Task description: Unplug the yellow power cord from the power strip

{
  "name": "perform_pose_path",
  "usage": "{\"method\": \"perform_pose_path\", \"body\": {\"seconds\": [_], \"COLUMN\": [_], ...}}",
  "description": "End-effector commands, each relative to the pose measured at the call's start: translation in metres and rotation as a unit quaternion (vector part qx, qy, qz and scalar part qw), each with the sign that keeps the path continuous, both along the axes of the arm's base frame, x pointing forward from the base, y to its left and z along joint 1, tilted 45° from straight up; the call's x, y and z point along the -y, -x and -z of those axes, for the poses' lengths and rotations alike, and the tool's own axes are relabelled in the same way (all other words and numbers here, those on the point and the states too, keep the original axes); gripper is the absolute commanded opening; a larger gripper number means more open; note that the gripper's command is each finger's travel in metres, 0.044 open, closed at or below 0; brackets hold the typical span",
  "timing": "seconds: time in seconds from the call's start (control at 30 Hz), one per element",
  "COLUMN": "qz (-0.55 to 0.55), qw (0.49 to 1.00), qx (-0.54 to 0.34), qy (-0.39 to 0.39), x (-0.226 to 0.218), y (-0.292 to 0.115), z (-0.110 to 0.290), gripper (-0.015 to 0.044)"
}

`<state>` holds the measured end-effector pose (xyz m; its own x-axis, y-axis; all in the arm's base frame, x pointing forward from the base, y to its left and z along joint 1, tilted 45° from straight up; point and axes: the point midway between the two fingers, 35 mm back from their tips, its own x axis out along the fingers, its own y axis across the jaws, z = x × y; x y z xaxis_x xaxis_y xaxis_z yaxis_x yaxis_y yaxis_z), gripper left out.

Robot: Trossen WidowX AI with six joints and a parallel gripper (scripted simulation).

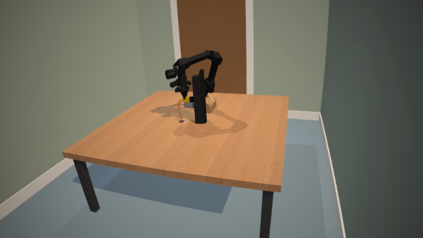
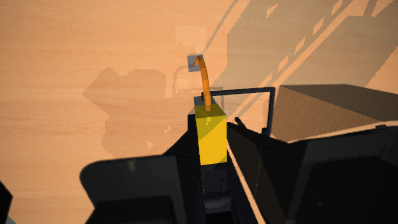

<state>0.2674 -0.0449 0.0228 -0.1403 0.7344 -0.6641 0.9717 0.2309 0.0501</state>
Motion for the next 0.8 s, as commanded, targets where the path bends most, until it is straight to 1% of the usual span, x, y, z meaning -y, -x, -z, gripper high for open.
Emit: {"method": "perform_pose_path", "body": {"seconds": [0.0, 0.27, 0.3, 0.47, 0.77], "qz": [0.001, 0.001, 0.001, 0.001, 0.001], "qw": [0.999, 0.999, 0.999, 0.999, 0.999], "qx": [0.016, 0.016, 0.016, 0.016, 0.016], "qy": [0.034, 0.034, 0.034, 0.034, 0.034], "x": [0.027, 0.037, 0.030, 0.030, 0.030], "y": [-0.010, -0.012, -0.009, -0.009, -0.009], "z": [0.020, 0.027, 0.023, 0.023, 0.023], "gripper": [0.0000, 0.0000, 0.0026, 0.0157, 0.0160]}}
